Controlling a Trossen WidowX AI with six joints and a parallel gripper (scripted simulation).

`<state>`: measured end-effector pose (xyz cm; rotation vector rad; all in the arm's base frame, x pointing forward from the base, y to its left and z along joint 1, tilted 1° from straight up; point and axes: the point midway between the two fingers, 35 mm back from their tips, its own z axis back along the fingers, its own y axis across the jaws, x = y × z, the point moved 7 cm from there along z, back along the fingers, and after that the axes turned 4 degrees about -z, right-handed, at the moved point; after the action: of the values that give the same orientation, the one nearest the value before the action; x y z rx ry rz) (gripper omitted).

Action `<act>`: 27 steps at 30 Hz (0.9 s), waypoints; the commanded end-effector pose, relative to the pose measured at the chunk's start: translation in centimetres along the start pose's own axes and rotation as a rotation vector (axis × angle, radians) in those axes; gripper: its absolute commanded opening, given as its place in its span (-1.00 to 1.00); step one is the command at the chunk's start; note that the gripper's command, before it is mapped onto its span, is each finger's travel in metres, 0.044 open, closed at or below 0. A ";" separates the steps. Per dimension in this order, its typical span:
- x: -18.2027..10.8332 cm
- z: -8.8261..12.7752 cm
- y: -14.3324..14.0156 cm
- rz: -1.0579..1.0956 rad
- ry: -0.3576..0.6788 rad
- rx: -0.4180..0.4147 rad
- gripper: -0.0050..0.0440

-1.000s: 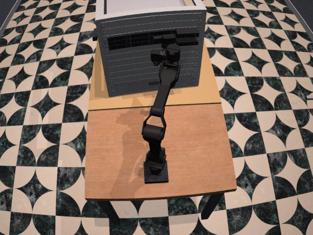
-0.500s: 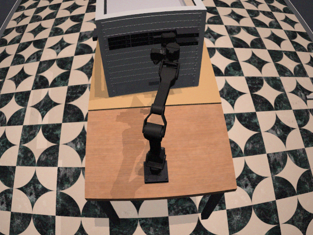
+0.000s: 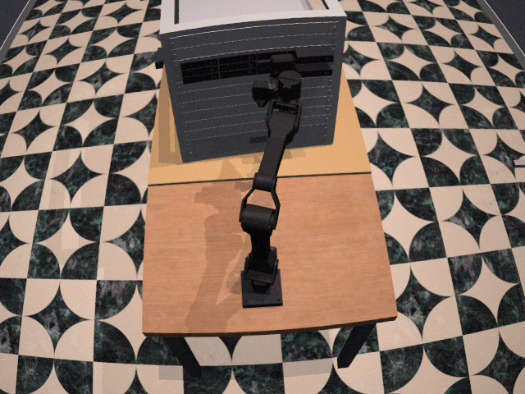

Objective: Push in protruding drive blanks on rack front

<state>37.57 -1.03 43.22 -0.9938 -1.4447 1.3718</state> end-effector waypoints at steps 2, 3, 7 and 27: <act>0.2 0.1 -0.7 0.011 0.000 -0.019 -1.00; 0.2 0.1 -0.7 0.011 0.000 -0.019 -1.00; 0.2 0.0 -0.7 0.011 0.000 -0.019 -1.00; 0.1 -0.5 -0.7 0.011 0.000 -0.019 -1.00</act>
<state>37.90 -0.89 43.25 -0.9928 -1.4474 1.3738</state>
